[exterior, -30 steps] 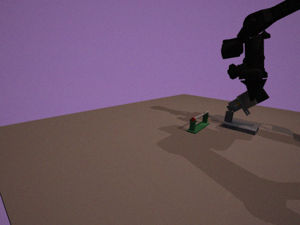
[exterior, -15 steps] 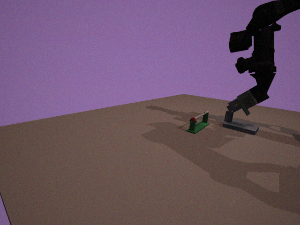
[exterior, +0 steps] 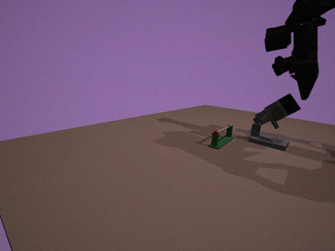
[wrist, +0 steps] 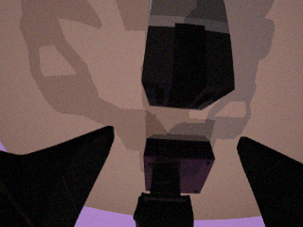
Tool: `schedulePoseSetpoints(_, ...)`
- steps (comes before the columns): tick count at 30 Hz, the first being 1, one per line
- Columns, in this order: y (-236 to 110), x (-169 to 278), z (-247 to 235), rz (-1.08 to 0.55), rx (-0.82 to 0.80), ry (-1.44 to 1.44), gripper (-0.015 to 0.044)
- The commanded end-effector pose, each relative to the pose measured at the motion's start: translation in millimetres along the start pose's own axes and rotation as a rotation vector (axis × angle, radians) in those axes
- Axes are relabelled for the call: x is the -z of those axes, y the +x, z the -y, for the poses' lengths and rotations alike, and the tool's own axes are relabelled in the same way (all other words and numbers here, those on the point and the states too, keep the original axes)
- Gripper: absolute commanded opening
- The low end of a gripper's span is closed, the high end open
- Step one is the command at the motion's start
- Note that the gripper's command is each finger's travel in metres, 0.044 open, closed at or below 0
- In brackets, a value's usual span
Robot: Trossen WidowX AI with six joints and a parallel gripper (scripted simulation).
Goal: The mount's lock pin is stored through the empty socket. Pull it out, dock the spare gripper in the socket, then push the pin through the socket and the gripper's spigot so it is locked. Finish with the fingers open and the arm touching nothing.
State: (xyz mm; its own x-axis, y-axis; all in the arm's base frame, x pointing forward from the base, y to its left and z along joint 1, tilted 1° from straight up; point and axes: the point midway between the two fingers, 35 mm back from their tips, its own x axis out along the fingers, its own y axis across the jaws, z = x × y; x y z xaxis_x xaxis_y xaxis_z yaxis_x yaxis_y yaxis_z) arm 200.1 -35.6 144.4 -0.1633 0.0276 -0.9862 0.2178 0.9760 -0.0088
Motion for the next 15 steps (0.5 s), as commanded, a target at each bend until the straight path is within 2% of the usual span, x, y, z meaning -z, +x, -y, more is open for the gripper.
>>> schedulePoseSetpoints(1,-4.0,1.5,-0.1,0.001,0.000,0.001,0.0440)
schedulePoseSetpoints(8,-19.9,6.7,0.1,-0.013,0.001,0.000,0.0440)
schedulePoseSetpoints(15,-31.5,11.6,0.3,0.049,-0.002,0.000,0.0440)
